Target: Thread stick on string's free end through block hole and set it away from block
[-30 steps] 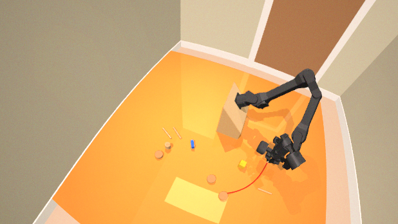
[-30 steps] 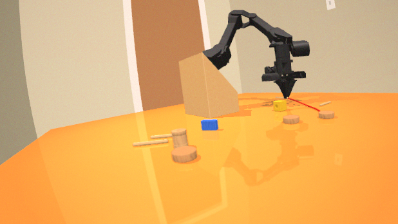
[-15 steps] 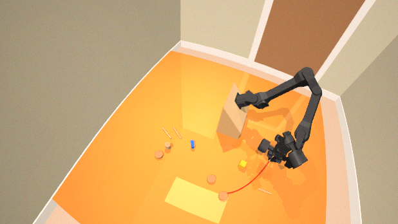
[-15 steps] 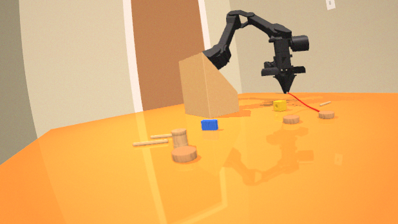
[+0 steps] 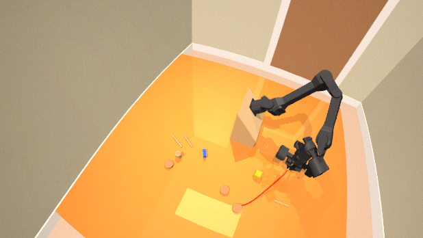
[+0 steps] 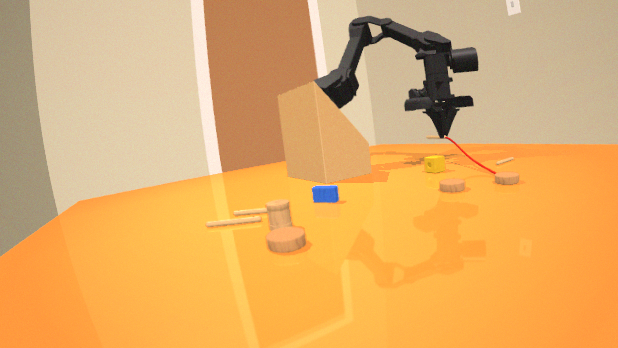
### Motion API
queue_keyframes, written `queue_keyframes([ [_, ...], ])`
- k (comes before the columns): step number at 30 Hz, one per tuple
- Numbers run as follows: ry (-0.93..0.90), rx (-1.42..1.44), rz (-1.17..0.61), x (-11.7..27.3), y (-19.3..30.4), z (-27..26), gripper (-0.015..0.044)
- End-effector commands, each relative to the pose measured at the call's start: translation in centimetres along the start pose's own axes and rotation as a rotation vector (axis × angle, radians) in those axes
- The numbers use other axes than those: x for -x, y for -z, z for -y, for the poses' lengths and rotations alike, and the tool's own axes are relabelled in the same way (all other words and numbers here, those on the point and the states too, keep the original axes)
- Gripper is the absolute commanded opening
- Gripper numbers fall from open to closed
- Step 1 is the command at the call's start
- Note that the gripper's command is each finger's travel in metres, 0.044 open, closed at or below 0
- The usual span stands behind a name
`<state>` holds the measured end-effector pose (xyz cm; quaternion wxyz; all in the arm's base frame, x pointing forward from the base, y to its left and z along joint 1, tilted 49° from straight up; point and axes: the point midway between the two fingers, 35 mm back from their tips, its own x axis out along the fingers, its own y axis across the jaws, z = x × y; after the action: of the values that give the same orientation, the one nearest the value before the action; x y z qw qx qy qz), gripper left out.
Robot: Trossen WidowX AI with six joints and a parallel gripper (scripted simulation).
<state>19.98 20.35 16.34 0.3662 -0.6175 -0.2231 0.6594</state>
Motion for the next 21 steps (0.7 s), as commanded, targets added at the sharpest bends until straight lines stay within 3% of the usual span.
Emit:
queue_keyframes([
  [1, 0.0, -0.001, 0.0, 0.0, 0.0, 0.0, 0.0],
  [9, 0.0, -0.024, 0.0, 0.0, 0.0, 0.0, 0.0],
  [21, -0.001, -0.458, -0.001, 0.0, 1.1, 0.4, 0.0],
])
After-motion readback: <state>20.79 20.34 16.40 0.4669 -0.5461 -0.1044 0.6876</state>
